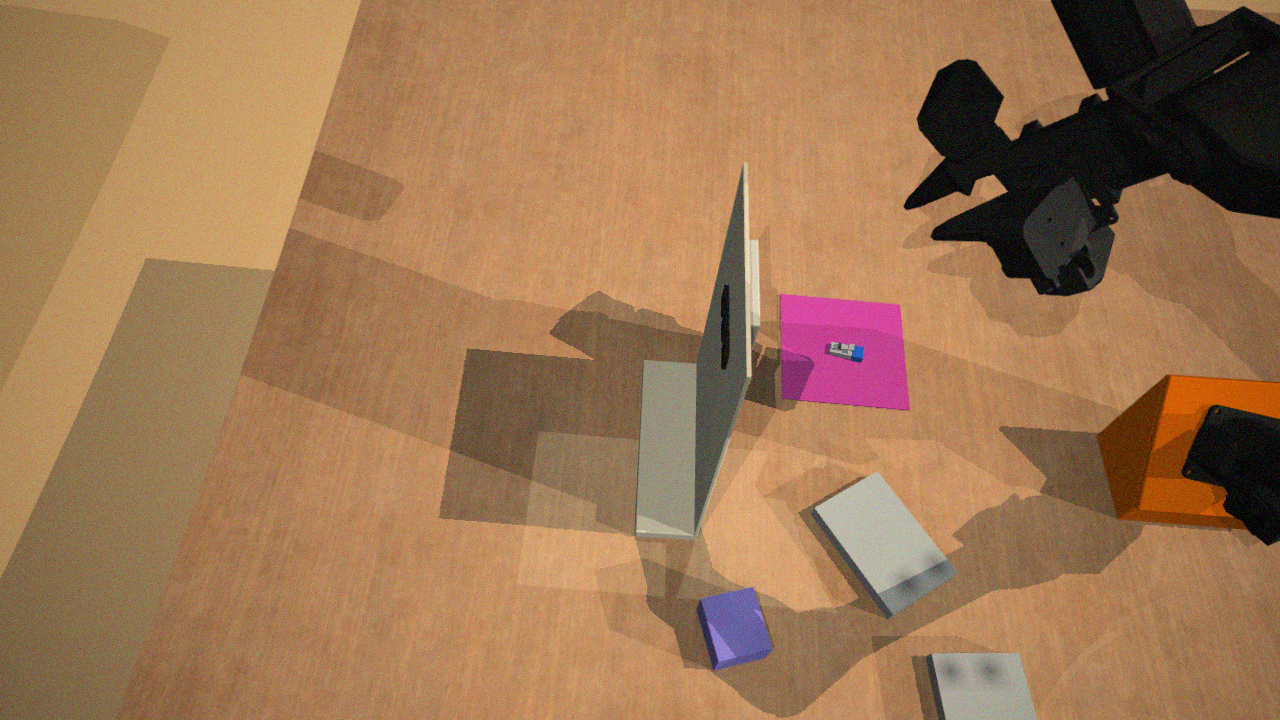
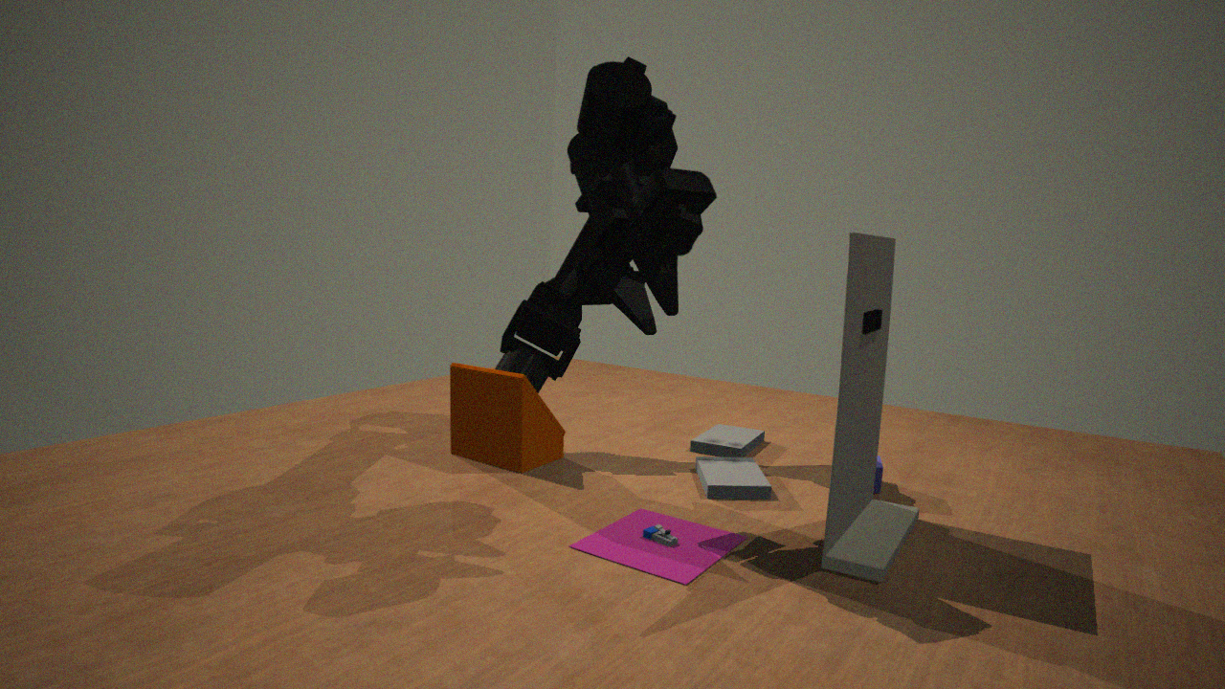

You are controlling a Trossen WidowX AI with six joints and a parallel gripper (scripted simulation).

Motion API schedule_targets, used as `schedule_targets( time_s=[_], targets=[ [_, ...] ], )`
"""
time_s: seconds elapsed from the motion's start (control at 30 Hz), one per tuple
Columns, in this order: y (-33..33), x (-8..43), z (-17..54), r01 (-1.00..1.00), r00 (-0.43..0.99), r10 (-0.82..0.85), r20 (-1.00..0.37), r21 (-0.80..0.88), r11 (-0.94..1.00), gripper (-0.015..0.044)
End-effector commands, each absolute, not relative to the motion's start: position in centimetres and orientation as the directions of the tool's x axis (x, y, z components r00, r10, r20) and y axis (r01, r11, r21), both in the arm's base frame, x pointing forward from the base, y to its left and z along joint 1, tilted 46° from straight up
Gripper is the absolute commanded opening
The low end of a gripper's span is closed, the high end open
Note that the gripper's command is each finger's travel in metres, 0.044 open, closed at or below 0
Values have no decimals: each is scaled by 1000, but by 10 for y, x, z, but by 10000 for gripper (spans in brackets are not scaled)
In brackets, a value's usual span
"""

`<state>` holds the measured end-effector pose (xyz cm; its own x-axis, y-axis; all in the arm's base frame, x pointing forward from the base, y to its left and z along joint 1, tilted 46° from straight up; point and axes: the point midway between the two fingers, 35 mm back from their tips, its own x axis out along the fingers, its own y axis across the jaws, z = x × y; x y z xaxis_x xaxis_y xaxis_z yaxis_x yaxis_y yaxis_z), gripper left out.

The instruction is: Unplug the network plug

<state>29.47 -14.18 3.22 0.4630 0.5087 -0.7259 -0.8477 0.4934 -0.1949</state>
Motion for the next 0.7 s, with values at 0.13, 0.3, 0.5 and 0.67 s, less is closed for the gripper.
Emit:
schedule_targets(
  time_s=[0.13,0.3,0.5,0.67],
  targets=[
    [-157,294,53,-851,462,513,-723,-198,487,156],
    [-159,293,55,-851,462,514,-723,-198,486,235],
    [-159,293,55,-851,462,514,-723,-198,486,392],
    [-159,293,55,-851,462,514,-723,-198,486,440]
  ],
)
